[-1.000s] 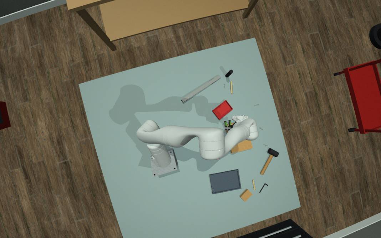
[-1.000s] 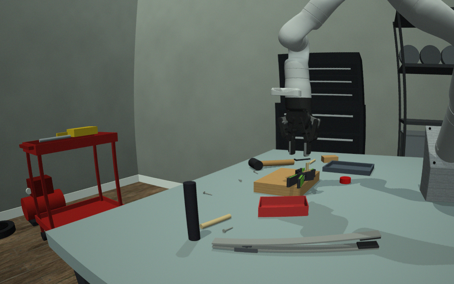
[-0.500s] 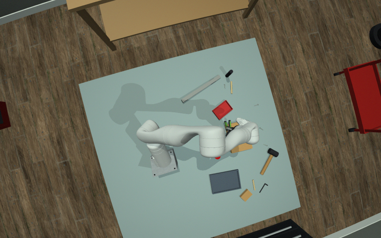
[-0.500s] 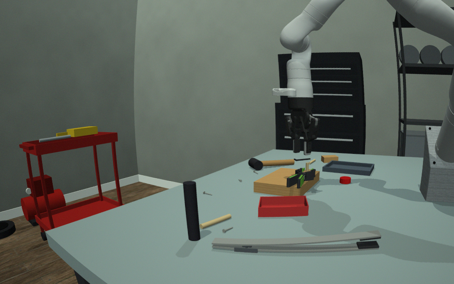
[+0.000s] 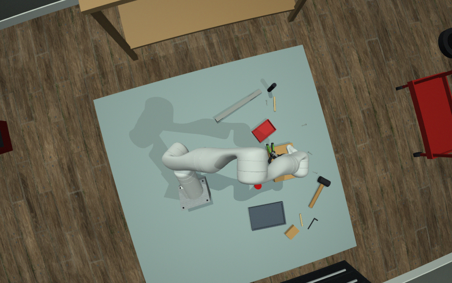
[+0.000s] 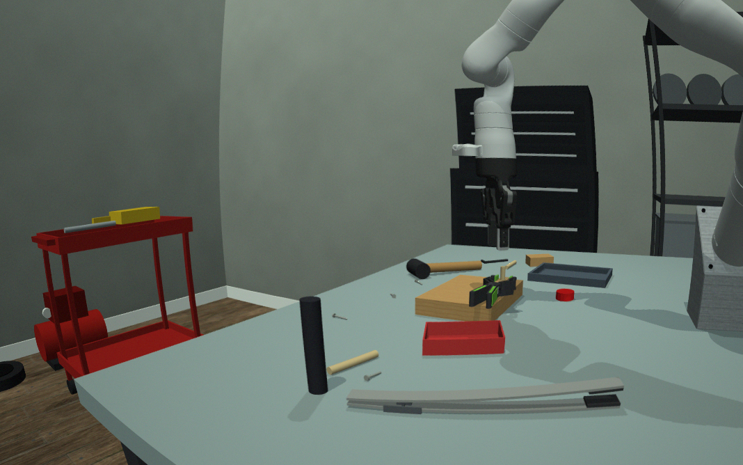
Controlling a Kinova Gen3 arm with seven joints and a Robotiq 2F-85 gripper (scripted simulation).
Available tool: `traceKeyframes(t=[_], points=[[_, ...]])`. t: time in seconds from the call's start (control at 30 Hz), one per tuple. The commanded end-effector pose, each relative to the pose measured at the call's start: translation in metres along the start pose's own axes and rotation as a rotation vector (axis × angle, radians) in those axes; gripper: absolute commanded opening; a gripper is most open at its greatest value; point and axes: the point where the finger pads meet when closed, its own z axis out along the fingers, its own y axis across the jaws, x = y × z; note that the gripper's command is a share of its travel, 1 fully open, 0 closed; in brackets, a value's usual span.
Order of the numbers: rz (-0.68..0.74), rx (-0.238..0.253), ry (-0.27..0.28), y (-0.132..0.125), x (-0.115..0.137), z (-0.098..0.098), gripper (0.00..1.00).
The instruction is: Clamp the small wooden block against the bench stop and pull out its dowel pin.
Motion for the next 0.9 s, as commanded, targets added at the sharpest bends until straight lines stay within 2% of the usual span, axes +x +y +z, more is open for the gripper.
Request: traceKeyframes(t=[0.0,0.5,0.87], points=[[0.036,0.003,-0.006,0.000,0.000,-0.002,0.54],[0.376,-0.003,0.001,0.019,-0.013,-0.007,0.54],[0.524,-0.006,0.006,0.028,-0.019,-0.010,0.54]])
